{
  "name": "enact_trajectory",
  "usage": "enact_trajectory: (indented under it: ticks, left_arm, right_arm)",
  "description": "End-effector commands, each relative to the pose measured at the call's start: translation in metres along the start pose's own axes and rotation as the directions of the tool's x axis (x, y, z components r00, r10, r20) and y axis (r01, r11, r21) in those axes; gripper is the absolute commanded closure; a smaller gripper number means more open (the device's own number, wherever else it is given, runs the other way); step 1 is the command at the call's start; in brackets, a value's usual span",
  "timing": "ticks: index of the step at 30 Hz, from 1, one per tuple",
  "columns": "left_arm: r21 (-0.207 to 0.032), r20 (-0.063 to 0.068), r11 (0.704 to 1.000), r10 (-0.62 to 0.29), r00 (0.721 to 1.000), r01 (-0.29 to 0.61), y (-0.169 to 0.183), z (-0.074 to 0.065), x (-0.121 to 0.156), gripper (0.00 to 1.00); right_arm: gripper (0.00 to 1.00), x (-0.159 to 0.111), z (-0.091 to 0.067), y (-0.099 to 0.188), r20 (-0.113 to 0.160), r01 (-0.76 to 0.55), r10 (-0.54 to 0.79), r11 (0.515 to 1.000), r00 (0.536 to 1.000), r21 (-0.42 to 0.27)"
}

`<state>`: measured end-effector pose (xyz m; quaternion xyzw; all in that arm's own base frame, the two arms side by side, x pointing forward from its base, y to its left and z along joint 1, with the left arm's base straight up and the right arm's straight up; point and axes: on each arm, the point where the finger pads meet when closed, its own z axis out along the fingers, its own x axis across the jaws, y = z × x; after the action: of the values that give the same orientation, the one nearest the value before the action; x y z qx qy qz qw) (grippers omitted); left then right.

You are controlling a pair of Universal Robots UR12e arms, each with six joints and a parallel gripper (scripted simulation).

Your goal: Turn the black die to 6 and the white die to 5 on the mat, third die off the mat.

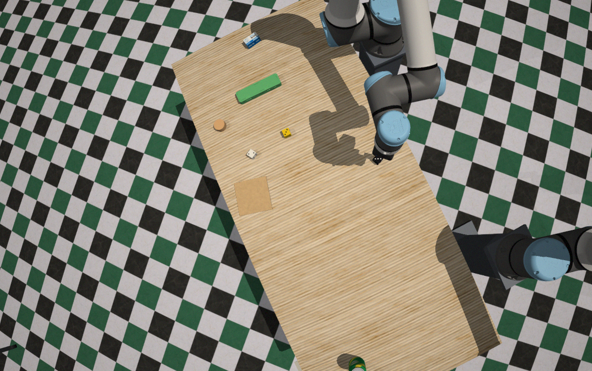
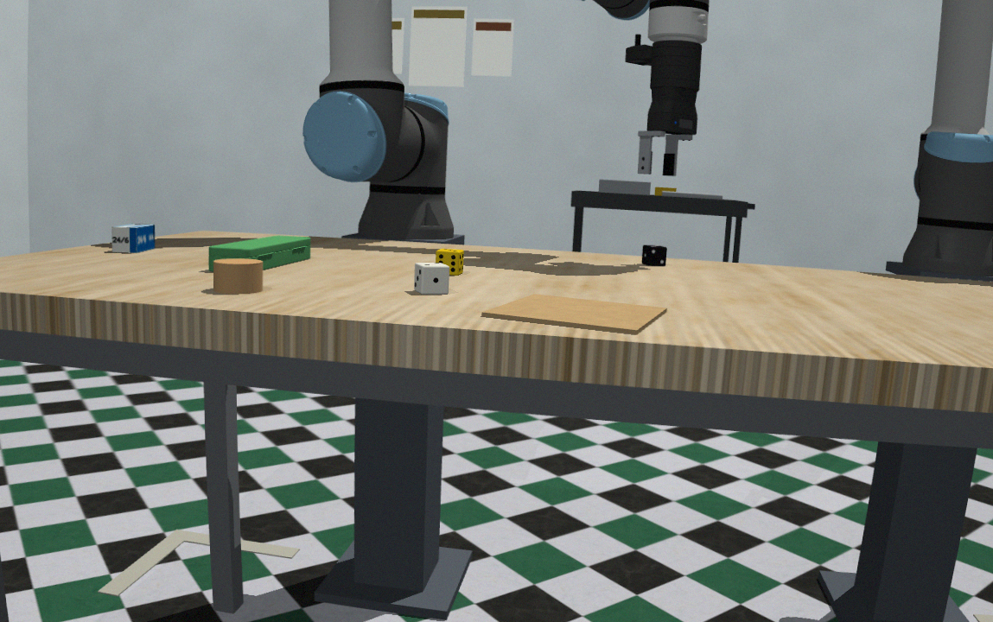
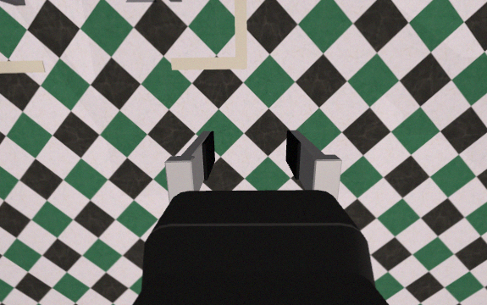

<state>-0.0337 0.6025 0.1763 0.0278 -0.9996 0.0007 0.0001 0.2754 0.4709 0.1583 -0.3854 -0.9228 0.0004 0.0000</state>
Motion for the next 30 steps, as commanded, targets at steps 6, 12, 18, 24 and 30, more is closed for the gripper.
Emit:
enact_trajectory:
  ticks: [6, 12, 18, 24, 30]
  left_arm:
    - [-0.001, 0.000, 1.000, 0.000, 1.000, 0.000, 0.001, -0.001, 0.000, 0.00]
    - [-0.001, 0.000, 1.000, 0.000, 1.000, 0.000, 0.001, -0.001, 0.000, 0.00]
    - [-0.001, 0.000, 1.000, 0.000, 1.000, 0.000, 0.001, -0.001, 0.000, 0.00]
    - [-0.001, 0.000, 1.000, 0.000, 1.000, 0.000, 0.001, -0.001, 0.000, 0.00]
    - [-0.001, 0.000, 1.000, 0.000, 1.000, 0.000, 0.001, -0.001, 0.000, 0.00]
  right_arm:
    - [0.00, 0.000, -0.002, 0.001, 0.000, -0.029, 0.029, 1.000, 1.000, -0.001]
    - [0.00, -0.002, -0.001, 0.004, 0.000, -0.155, 0.155, 0.988, 0.988, -0.001]
    - [0.00, -0.005, 0.001, 0.009, -0.001, -0.310, 0.310, 0.951, 0.951, -0.001]
    - [0.00, -0.007, 0.003, 0.012, -0.001, -0.422, 0.422, 0.907, 0.907, -0.001]
    - [0.00, -0.007, 0.003, 0.013, -0.001, -0.433, 0.433, 0.901, 0.901, -0.001]
